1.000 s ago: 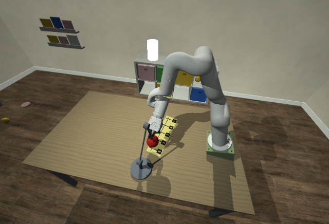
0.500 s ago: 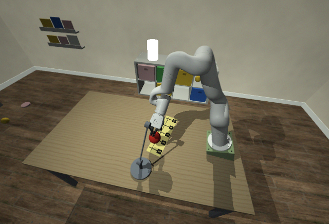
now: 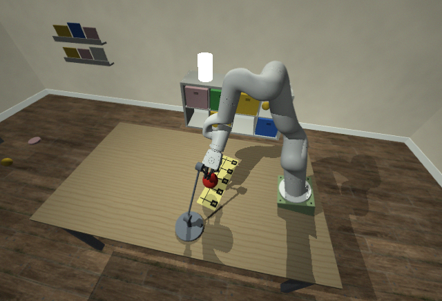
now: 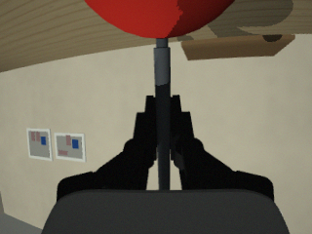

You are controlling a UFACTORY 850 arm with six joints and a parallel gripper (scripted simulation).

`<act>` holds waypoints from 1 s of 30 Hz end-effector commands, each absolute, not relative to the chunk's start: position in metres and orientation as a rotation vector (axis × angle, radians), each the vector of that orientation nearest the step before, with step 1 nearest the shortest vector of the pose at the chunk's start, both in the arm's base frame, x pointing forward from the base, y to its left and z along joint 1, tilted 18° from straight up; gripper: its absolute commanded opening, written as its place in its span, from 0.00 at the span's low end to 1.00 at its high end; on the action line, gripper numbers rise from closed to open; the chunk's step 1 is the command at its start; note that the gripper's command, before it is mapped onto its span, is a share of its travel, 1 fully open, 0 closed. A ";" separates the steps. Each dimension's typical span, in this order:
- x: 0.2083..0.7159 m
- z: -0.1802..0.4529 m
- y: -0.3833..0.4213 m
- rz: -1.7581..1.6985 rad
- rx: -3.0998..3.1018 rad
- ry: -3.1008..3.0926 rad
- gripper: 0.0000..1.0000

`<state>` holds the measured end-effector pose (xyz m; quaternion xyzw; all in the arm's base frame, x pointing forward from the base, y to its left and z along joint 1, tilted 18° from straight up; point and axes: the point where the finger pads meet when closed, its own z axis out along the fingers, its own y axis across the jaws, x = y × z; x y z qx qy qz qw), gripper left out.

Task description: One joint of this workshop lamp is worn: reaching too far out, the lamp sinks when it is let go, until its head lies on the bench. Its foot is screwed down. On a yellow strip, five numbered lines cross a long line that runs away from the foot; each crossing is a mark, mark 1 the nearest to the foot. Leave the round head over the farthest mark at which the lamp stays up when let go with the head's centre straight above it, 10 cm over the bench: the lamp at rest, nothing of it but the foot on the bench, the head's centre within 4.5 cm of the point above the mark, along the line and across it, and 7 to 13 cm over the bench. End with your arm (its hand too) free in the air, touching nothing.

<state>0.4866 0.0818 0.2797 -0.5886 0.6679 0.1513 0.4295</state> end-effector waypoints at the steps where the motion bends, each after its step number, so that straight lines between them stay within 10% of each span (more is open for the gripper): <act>1: 0.487 0.280 0.080 0.376 -1.469 1.666 0.00; 12: 0.486 0.280 0.078 0.376 -1.469 1.666 0.00; 13: 0.486 0.280 0.078 0.376 -1.469 1.666 1.00; 30: 0.486 0.280 0.079 0.376 -1.469 1.666 1.00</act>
